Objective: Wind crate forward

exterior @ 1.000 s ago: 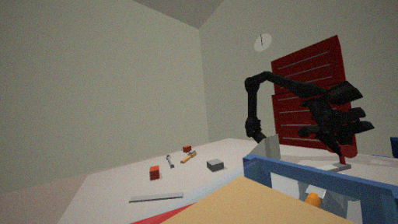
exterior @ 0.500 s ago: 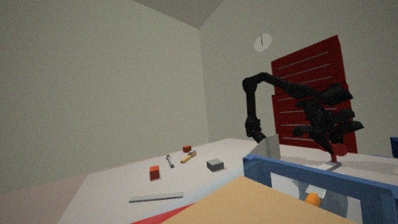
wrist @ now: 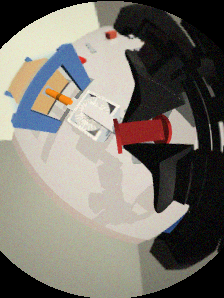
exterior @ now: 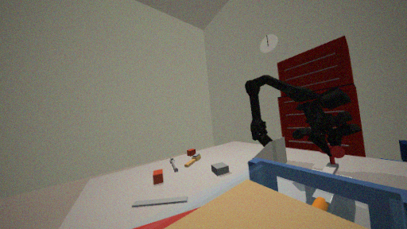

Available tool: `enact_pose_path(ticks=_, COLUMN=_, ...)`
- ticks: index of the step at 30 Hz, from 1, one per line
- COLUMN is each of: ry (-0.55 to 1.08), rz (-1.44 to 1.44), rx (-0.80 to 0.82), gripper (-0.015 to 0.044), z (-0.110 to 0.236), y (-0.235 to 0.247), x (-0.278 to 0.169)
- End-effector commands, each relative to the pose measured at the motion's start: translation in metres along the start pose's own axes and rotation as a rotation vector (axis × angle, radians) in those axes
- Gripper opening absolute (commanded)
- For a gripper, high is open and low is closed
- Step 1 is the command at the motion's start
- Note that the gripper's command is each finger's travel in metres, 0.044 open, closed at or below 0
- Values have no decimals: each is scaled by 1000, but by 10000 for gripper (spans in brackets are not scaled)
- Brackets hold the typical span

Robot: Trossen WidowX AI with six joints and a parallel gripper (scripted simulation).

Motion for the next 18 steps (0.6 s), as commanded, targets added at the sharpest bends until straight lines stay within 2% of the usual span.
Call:
enact_pose_path(ticks=1, ry=15, rz=9, rx=-13, gripper=0, z=1, y=-8, x=-8)
enact_pose_path(ticks=18, ry=16, rz=9, rx=-16, gripper=0, z=8, y=-42, x=-22)
Point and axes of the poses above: the point midway between the two fingers, 35 mm back from their tips, its own z axis back along the fingers, its own y axis across the jaws, x = y × z, the point moved 8 cm from there along z, back along the fingers
